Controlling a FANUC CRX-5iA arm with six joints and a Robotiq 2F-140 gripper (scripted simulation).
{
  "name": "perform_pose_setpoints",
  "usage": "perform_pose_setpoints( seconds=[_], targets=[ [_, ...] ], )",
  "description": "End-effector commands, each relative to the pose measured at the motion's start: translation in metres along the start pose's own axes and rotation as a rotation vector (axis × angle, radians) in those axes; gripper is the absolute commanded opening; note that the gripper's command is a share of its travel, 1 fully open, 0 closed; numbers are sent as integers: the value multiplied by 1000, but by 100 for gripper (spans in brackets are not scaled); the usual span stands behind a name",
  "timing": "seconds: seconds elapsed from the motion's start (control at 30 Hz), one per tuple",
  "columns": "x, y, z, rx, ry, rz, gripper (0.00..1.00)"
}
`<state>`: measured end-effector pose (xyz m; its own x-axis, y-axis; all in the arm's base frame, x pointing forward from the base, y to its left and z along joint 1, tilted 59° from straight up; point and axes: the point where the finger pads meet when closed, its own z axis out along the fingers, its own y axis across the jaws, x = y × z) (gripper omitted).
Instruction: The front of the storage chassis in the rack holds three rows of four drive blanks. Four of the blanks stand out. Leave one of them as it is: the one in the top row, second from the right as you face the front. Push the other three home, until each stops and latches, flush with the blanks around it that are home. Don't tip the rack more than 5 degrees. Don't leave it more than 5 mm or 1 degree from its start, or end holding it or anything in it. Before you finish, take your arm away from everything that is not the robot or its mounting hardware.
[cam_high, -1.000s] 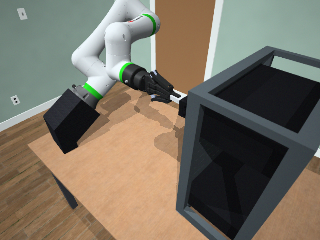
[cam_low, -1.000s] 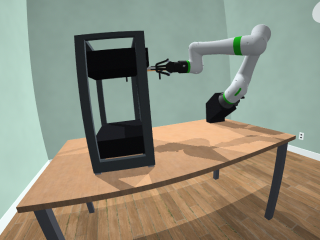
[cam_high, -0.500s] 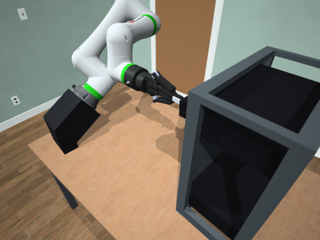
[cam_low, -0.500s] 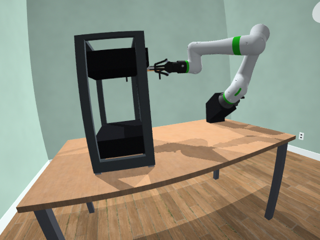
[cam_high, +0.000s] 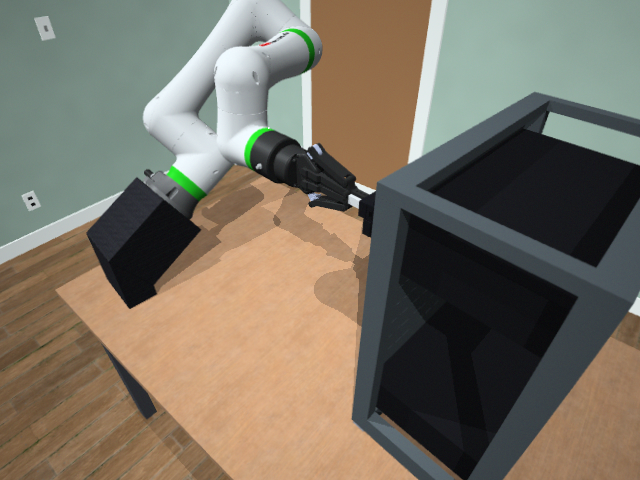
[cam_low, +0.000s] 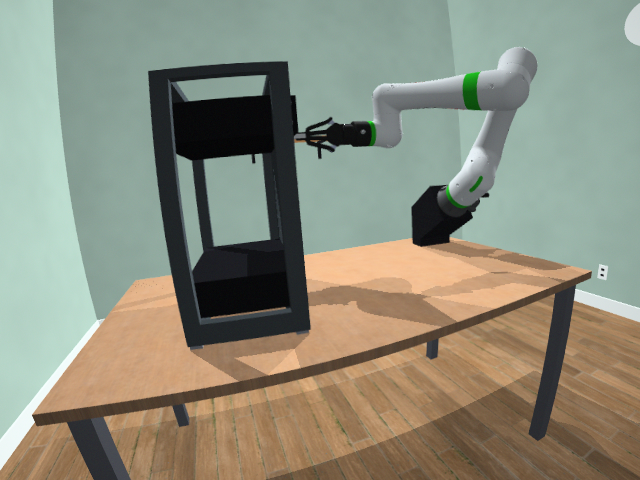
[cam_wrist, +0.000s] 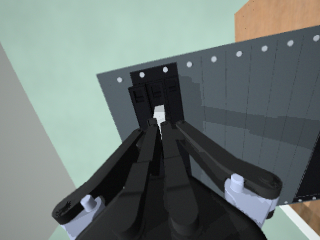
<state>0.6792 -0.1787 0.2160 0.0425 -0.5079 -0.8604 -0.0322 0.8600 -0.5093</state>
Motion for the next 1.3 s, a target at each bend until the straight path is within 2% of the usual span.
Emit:
perform_pose_setpoints(
  seconds=[0.0, 1.27],
  targets=[
    [0, 0, 2, 0, 0, 0, 0],
    [0, 0, 15, 0, 0, 0, 0]
  ],
)
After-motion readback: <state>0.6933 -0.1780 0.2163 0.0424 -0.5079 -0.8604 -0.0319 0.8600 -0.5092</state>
